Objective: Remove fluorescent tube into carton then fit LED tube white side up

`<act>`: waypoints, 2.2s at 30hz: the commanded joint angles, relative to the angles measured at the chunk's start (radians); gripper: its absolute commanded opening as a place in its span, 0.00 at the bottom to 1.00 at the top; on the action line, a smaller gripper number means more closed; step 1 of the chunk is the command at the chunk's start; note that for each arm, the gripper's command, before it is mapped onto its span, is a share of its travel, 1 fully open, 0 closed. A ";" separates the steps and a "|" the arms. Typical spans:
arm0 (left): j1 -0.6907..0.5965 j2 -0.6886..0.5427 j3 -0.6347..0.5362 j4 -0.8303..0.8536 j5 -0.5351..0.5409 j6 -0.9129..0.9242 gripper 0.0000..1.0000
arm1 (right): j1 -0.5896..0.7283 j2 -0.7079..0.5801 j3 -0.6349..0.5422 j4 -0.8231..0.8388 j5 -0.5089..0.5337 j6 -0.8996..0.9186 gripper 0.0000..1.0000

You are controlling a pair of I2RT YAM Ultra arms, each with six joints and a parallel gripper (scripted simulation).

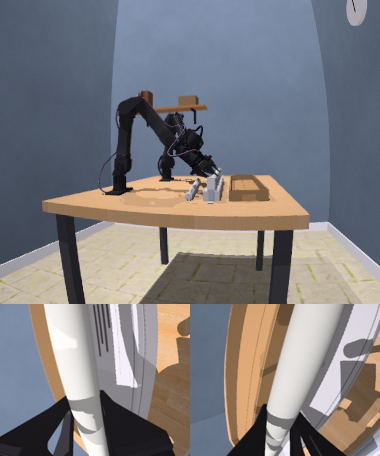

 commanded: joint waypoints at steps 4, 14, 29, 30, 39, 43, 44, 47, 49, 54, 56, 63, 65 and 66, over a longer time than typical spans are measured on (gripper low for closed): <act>-0.008 -0.020 0.014 -0.017 0.002 -0.005 0.11 | -0.005 -0.031 0.031 0.018 0.006 -0.013 0.11; 0.015 0.008 0.046 -0.068 0.037 -0.022 0.11 | -0.010 0.004 0.051 -0.063 -0.008 -0.011 0.11; 0.036 0.020 0.123 -0.214 0.119 -0.047 0.11 | -0.015 0.019 0.145 -0.245 -0.021 0.007 0.11; 0.039 0.022 0.131 -0.228 0.128 -0.049 0.11 | -0.020 0.036 0.154 -0.263 -0.022 0.008 0.11; 0.061 0.036 0.203 -0.334 0.192 -0.059 0.11 | -0.009 0.053 0.241 -0.398 -0.026 0.010 0.11; 0.074 0.048 0.246 -0.394 0.230 -0.063 0.11 | -0.017 0.071 0.294 -0.476 -0.030 0.012 0.11; 0.077 0.052 0.258 -0.409 0.239 -0.063 0.11 | -0.023 0.076 0.308 -0.494 -0.032 0.010 0.11; 0.087 0.064 0.293 -0.452 0.265 -0.065 0.11 | -0.021 0.092 0.349 -0.550 -0.034 0.011 0.11; 0.093 0.072 0.316 -0.480 0.282 -0.065 0.11 | -0.018 0.104 0.377 -0.586 -0.035 0.015 0.11; 0.101 0.088 0.352 -0.483 0.279 -0.064 0.11 | -0.016 0.106 0.414 -0.591 -0.029 0.005 0.11; 0.107 0.094 0.369 -0.536 0.315 -0.065 0.11 | -0.015 0.131 0.438 -0.659 -0.039 0.010 0.11; 0.127 0.125 0.447 -0.623 0.370 -0.058 0.11 | -0.021 0.171 0.532 -0.770 -0.044 0.009 0.11; 0.132 0.134 0.465 -0.641 0.381 -0.045 0.11 | -0.023 0.181 0.553 -0.793 -0.045 0.010 0.11; 0.134 0.138 0.475 -0.653 0.389 -0.043 0.11 | -0.028 0.188 0.564 -0.808 -0.046 0.009 0.11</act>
